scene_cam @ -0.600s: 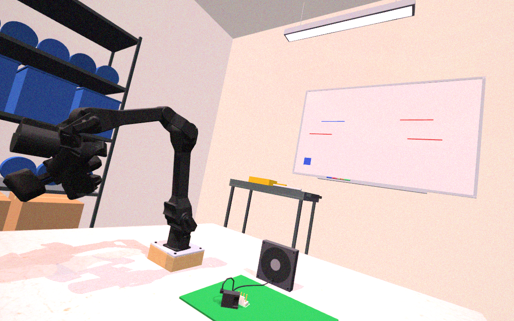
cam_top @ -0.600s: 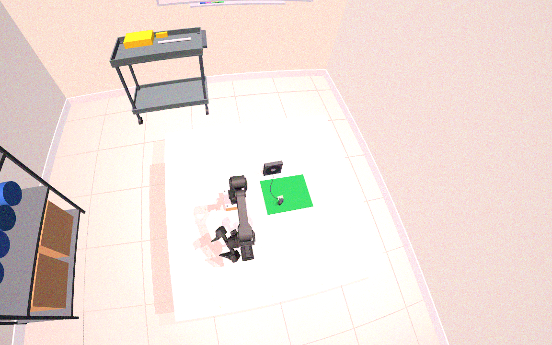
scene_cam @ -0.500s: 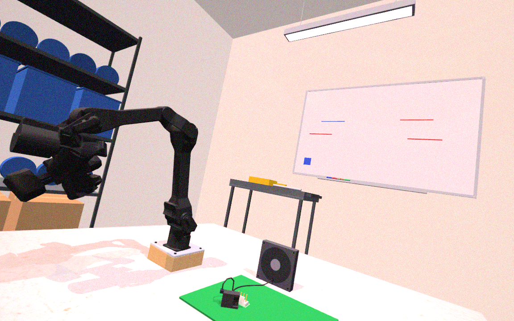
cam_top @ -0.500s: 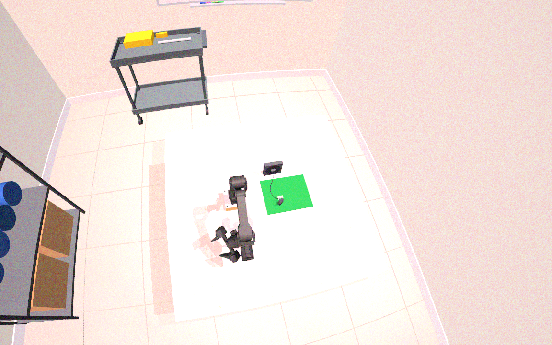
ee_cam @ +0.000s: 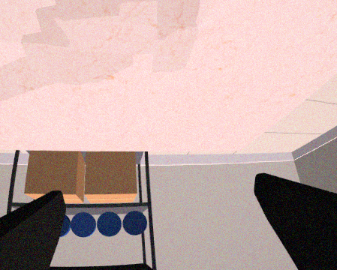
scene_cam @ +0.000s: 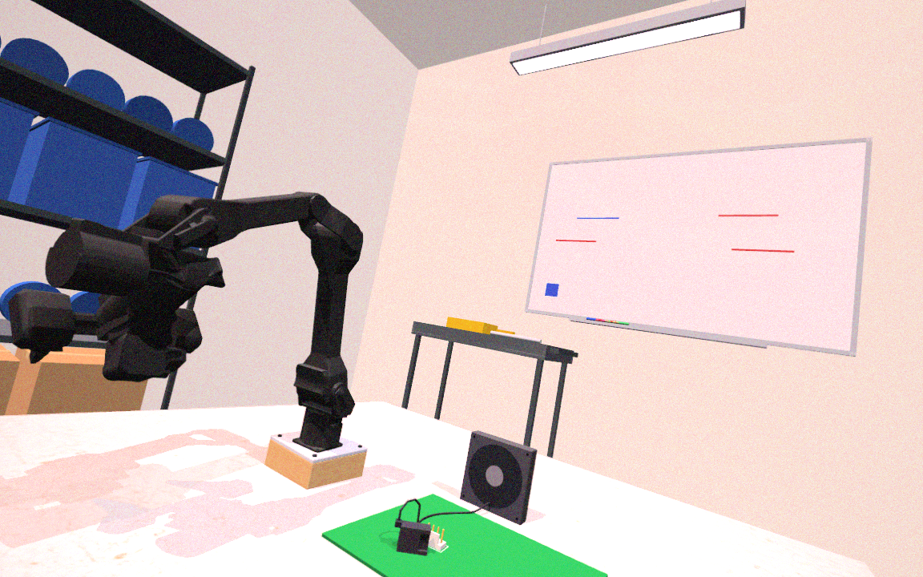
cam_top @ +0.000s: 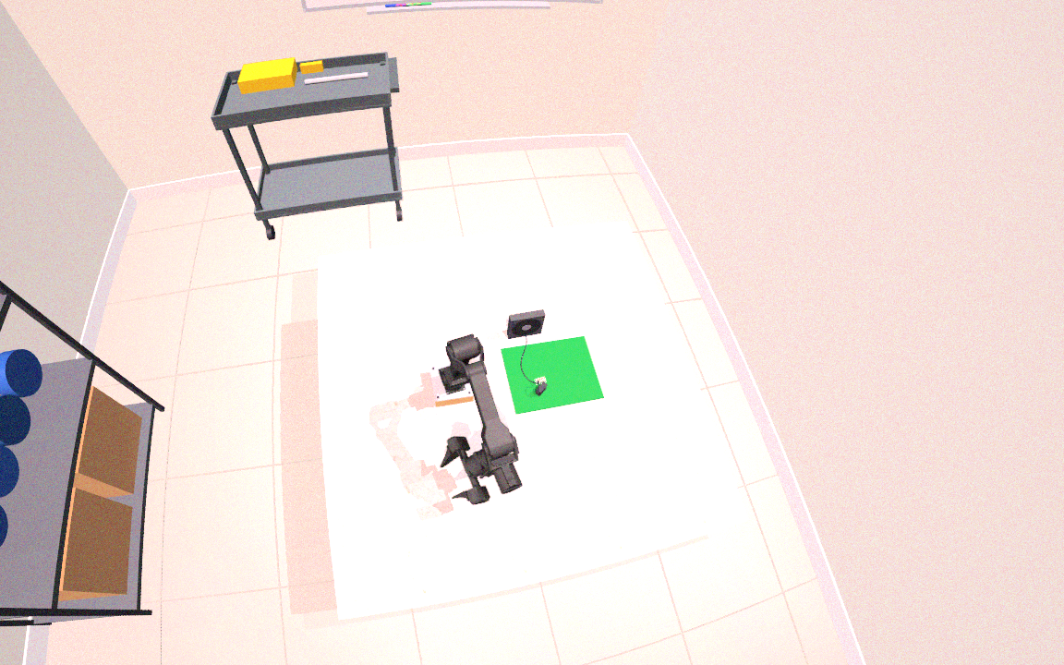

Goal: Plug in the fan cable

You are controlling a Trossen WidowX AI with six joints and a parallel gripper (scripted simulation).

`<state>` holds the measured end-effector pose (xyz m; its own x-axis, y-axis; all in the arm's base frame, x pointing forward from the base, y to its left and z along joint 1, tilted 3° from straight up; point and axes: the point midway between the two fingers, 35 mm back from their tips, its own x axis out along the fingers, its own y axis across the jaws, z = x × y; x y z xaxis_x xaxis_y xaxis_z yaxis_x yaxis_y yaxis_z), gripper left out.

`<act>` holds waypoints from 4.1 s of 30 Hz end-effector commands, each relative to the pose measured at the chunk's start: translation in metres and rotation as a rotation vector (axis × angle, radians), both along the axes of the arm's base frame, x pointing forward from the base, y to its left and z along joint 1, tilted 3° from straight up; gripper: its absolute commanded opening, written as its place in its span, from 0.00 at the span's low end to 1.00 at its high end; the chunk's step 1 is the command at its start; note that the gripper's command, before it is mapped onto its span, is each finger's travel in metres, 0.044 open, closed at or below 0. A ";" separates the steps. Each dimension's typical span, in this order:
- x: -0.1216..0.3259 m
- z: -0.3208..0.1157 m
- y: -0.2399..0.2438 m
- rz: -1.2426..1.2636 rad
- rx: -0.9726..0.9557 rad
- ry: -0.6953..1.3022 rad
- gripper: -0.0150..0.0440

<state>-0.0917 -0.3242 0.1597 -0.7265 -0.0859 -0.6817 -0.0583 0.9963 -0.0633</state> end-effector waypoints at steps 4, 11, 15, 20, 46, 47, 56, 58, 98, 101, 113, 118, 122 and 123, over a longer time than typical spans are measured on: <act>0.095 -0.008 0.002 -0.318 -0.479 -0.284 1.00; 0.144 -0.014 0.012 -0.535 -0.659 -0.447 1.00; 0.171 -0.017 0.022 -0.675 -0.740 -0.536 1.00; 0.202 -0.020 0.037 -0.859 -0.818 -0.634 1.00; 0.327 -0.031 0.161 -1.983 -0.942 -0.742 1.00; 0.330 -0.031 0.167 -2.028 -0.942 -0.728 1.00; 0.353 -0.032 0.223 -2.408 -0.960 -0.528 1.00; 0.355 -0.032 0.232 -2.459 -0.966 -0.488 1.00; 0.361 -0.117 0.229 -2.466 -0.967 -0.483 1.00; 0.361 -0.122 0.229 -2.466 -0.967 -0.483 1.00; 0.361 -0.136 0.228 -2.466 -0.968 -0.483 1.00; 0.361 -0.133 0.228 -2.466 -0.969 -0.489 0.82; 0.361 -0.133 0.228 -2.466 -0.969 -0.489 0.64; 0.361 -0.133 0.228 -2.466 -0.969 -0.489 0.60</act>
<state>0.2689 -0.0963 0.0261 0.0574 -0.0514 -0.9970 0.5219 -0.8498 0.0738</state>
